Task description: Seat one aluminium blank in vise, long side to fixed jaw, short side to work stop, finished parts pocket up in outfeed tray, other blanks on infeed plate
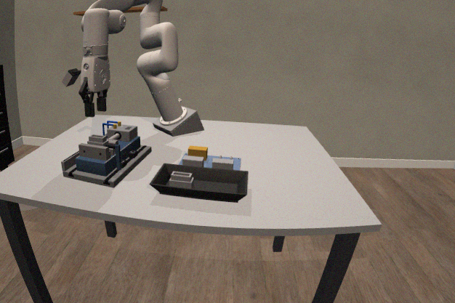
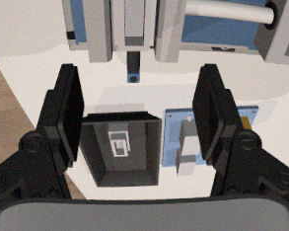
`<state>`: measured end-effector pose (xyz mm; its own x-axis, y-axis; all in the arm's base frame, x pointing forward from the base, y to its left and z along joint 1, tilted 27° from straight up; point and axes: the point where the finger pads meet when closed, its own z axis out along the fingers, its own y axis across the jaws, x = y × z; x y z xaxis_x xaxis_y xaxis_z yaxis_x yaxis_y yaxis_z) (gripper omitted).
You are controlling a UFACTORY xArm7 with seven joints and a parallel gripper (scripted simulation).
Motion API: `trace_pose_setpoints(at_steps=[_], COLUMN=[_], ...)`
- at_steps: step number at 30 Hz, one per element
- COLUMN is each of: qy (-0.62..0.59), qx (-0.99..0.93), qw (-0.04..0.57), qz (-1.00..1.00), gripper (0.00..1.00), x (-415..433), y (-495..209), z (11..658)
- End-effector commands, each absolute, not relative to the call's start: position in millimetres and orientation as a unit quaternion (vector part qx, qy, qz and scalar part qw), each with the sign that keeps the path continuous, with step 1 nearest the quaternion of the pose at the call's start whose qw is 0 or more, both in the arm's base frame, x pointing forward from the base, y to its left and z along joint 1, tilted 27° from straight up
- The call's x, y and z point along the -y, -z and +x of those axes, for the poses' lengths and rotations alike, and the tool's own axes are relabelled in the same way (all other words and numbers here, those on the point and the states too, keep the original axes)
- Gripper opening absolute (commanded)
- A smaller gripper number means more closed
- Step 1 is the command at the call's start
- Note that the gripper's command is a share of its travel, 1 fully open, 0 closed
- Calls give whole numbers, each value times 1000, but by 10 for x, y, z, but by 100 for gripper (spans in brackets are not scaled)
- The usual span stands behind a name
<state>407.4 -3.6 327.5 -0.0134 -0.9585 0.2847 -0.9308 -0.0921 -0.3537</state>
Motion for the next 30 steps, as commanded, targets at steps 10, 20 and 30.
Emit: trace_pose_setpoints(at_steps=[10, 20, 30], qy=[233, 233, 233], qx=[-673, -675, -675], qw=[31, 32, 32], qz=[-701, -700, -700], gripper=[69, 69, 69], x=[32, 46, 75], y=[-3287, -3236, -3131], z=[4083, 4104, 4148])
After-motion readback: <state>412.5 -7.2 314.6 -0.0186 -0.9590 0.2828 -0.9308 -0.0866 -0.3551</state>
